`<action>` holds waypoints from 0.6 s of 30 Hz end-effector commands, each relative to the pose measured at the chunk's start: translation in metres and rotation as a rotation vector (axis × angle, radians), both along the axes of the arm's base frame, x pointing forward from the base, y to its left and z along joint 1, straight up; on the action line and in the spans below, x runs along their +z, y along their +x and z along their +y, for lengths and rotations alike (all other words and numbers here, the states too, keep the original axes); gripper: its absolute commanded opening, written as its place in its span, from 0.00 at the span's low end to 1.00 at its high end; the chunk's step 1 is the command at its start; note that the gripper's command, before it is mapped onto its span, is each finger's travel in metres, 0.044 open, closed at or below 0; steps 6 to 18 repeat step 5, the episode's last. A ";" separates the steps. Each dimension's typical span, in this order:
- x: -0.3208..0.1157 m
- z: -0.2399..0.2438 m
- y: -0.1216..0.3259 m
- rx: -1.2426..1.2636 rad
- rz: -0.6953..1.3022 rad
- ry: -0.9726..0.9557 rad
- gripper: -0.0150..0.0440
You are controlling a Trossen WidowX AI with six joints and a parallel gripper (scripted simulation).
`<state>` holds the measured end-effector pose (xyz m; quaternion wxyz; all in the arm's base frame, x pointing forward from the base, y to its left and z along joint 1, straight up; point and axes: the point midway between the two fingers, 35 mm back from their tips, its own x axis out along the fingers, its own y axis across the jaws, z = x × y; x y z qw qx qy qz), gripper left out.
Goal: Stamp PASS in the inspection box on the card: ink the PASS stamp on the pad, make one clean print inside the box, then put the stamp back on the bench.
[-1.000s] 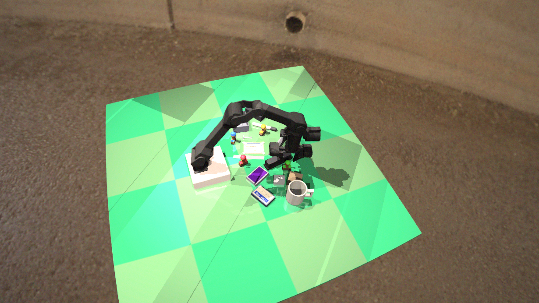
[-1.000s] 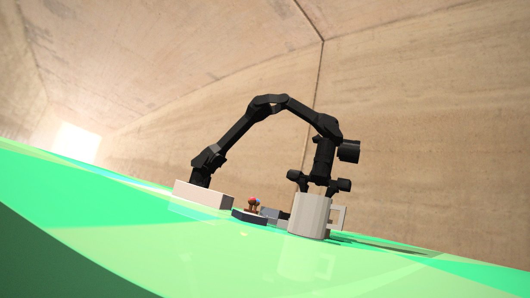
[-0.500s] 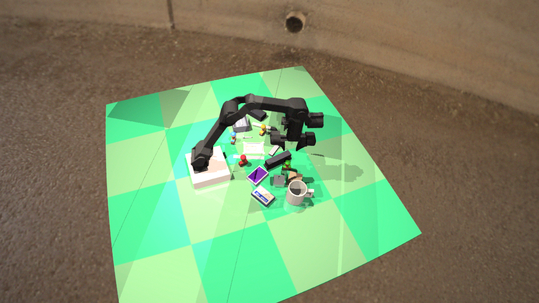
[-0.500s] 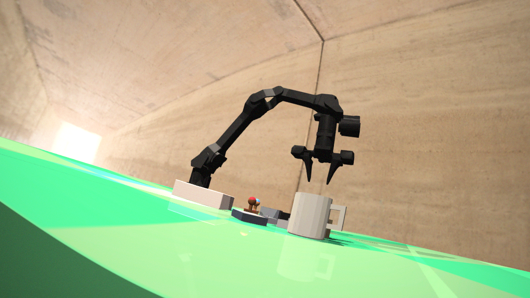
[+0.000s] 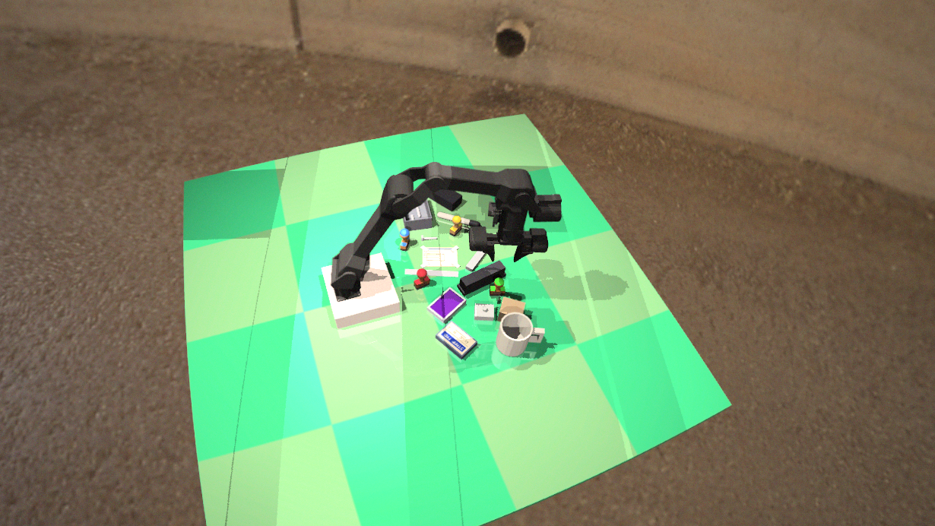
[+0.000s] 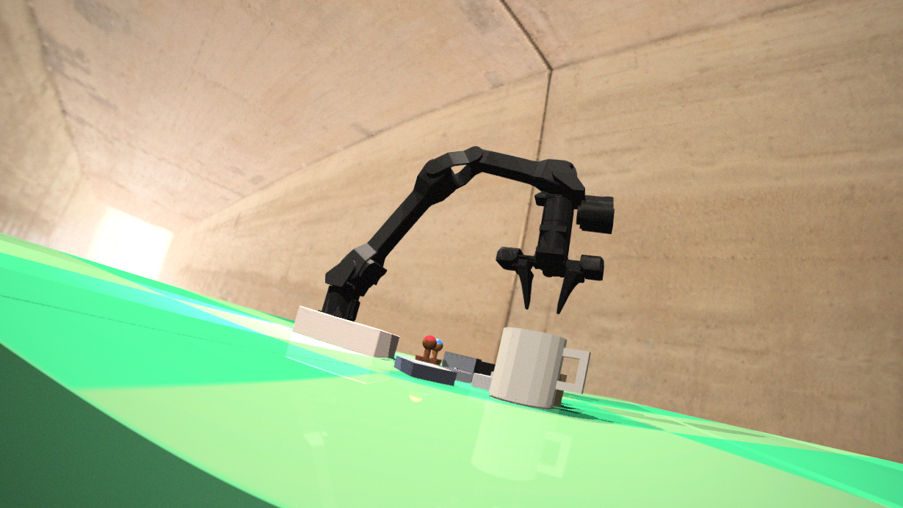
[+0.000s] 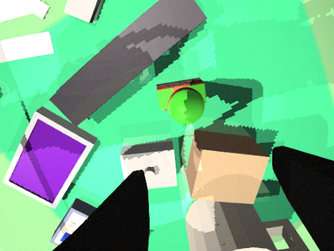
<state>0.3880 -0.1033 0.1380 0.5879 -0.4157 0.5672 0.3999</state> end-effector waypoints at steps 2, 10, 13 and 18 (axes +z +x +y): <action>0.000 0.000 0.000 0.000 0.000 0.000 0.69; 0.000 0.000 0.000 0.000 0.000 0.000 0.69; 0.000 0.000 0.000 0.000 0.000 0.000 0.69; 0.000 0.000 0.000 0.000 0.000 0.000 0.69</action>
